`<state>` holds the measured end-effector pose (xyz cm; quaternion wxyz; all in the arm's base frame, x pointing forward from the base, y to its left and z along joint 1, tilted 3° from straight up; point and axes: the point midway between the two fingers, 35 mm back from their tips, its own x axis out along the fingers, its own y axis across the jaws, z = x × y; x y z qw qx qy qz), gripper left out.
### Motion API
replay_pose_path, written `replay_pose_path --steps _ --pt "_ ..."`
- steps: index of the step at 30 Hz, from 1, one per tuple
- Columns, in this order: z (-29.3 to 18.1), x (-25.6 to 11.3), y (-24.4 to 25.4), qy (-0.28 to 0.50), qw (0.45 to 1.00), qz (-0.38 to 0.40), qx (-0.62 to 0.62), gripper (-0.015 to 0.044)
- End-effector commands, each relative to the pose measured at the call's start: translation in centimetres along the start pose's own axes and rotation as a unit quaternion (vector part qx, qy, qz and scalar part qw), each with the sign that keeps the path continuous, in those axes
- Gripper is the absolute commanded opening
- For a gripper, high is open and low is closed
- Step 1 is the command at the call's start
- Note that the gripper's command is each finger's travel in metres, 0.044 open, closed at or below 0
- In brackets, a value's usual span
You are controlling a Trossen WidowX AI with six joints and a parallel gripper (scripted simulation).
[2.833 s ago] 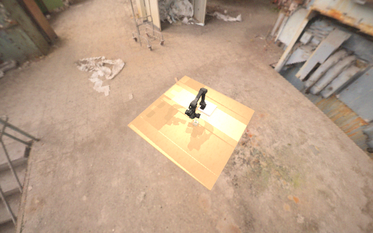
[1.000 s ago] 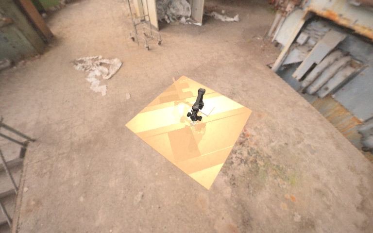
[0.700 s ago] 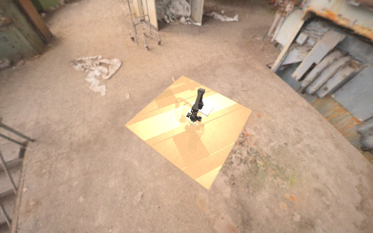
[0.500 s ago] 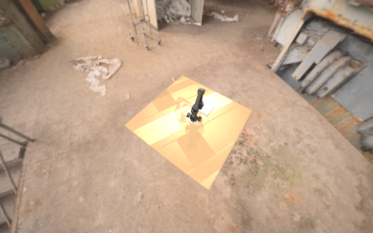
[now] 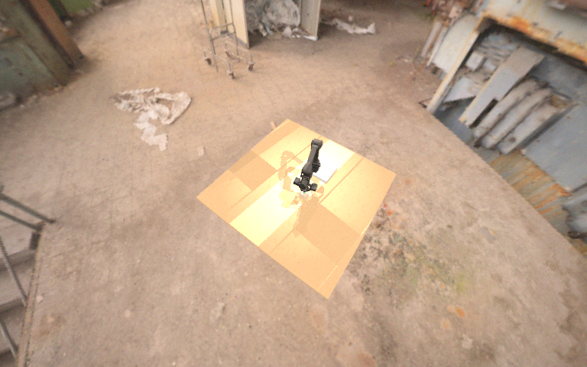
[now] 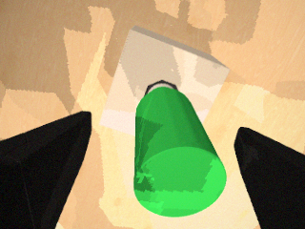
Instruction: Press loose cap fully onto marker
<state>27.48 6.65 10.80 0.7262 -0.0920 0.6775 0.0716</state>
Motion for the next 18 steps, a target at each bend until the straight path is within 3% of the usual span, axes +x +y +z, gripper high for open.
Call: replay_pose_path --steps 1,5,11,15,18 --pt "0.0 0.0 0.0 0.0 1.0 0.0 0.0 0.042" --pt "0.1 -0.8 0.0 0.0 1.0 0.0 0.0 0.044" --pt "0.0 -7.3 0.0 0.0 1.0 0.0 0.0 0.044" --pt "0.0 -7.5 0.0 0.0 1.0 0.0 0.0 0.044" --pt "0.0 -7.0 -0.1 0.0 0.998 0.0 0.061 0.0361"
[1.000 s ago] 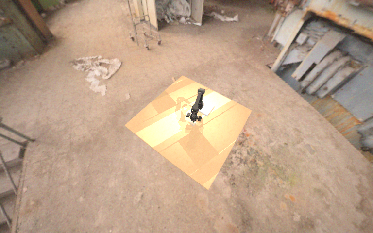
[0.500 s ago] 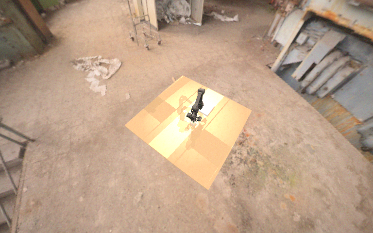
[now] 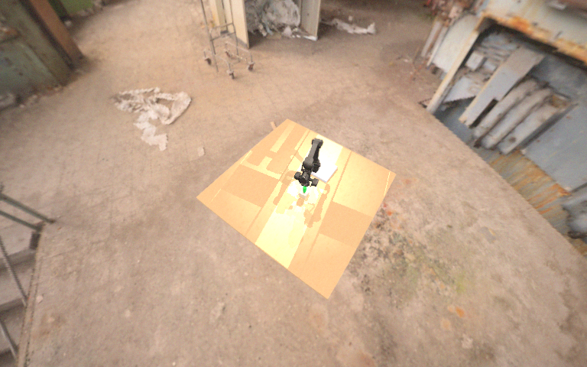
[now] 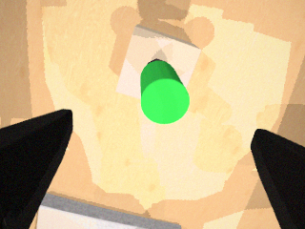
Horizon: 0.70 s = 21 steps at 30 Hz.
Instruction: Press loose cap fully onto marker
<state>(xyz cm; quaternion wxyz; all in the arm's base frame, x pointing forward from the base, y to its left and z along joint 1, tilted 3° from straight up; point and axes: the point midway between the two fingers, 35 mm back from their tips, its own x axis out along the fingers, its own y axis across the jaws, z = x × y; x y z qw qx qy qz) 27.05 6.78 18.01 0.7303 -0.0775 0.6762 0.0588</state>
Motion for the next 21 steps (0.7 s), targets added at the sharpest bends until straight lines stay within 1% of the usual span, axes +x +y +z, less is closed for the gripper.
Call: replay_pose_path --steps 1,3,14,21 --pt "-0.15 0.46 -0.18 0.003 0.997 0.0 0.076 0.0335" --pt "-0.18 0.67 -0.25 0.003 0.995 0.0 0.103 0.0282" --pt "-0.18 0.67 -0.25 0.003 0.995 0.0 0.103 0.0" --pt "-0.18 0.67 -0.25 0.003 0.995 0.0 0.103 0.0"
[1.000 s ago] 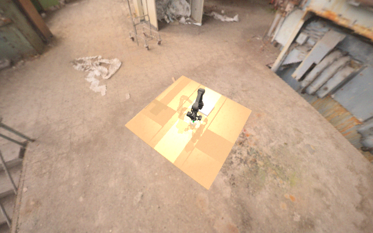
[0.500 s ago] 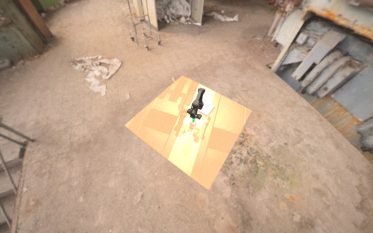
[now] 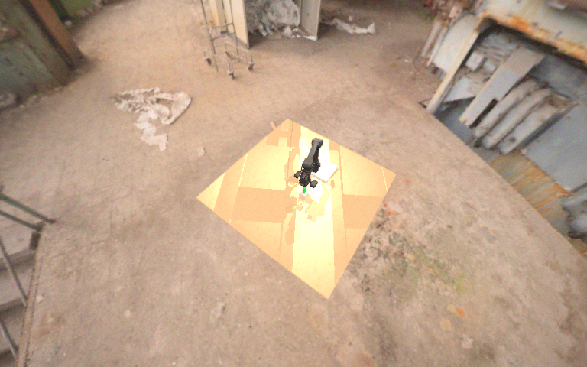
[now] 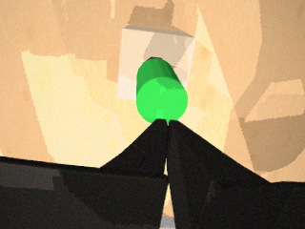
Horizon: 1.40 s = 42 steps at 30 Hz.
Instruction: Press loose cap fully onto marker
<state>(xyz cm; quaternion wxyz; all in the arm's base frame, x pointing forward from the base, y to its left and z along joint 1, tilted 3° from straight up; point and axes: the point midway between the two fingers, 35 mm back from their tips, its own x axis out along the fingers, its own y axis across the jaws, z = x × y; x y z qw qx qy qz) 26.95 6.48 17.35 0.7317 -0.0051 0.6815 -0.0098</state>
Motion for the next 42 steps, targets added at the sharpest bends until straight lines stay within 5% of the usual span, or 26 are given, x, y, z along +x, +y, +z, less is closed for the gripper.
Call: replay_pose_path --steps 1,33,42 --pt "0.0 0.0 0.0 -0.001 1.0 0.001 0.003 0.0" --pt "0.0 4.0 0.0 -0.001 1.0 0.001 0.003 0.0" --pt "0.3 2.8 0.1 -0.005 1.0 0.001 0.003 0.0"
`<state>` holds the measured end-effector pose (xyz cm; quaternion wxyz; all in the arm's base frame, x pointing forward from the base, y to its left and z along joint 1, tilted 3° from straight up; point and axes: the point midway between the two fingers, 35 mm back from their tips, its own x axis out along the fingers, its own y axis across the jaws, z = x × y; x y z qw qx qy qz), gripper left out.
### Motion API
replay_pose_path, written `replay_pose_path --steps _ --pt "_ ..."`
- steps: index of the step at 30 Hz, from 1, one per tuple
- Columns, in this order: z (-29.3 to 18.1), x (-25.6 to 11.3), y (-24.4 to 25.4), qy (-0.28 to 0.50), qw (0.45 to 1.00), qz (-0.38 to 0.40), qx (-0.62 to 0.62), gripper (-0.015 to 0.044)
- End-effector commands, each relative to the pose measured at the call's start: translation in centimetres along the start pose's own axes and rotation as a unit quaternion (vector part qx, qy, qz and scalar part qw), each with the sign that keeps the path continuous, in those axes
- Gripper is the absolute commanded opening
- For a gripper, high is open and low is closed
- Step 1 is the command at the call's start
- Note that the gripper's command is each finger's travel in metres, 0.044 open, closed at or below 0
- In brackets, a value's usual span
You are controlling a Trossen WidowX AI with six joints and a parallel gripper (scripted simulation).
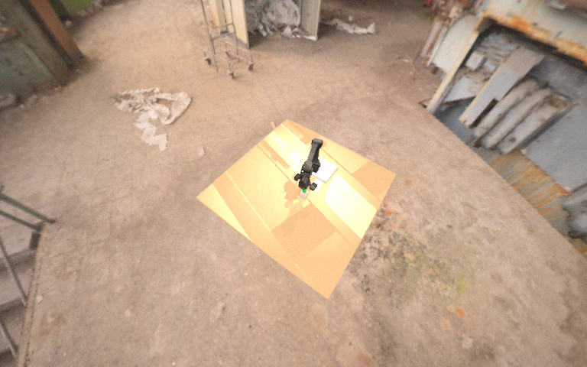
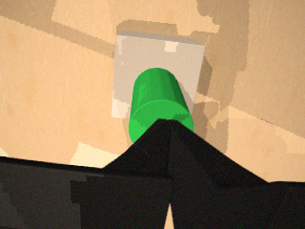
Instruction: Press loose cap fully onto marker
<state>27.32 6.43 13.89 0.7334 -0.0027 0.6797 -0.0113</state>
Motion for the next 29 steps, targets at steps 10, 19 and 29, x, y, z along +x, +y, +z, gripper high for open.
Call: replay_pose_path --steps 10,19,29 --pt "0.0 -8.9 0.0 -0.002 1.0 0.001 0.0 0.0" --pt "0.0 -8.9 0.0 -0.002 1.0 0.001 0.0 0.021" --pt "0.0 -8.9 0.0 -0.002 1.0 0.001 0.0 0.044"
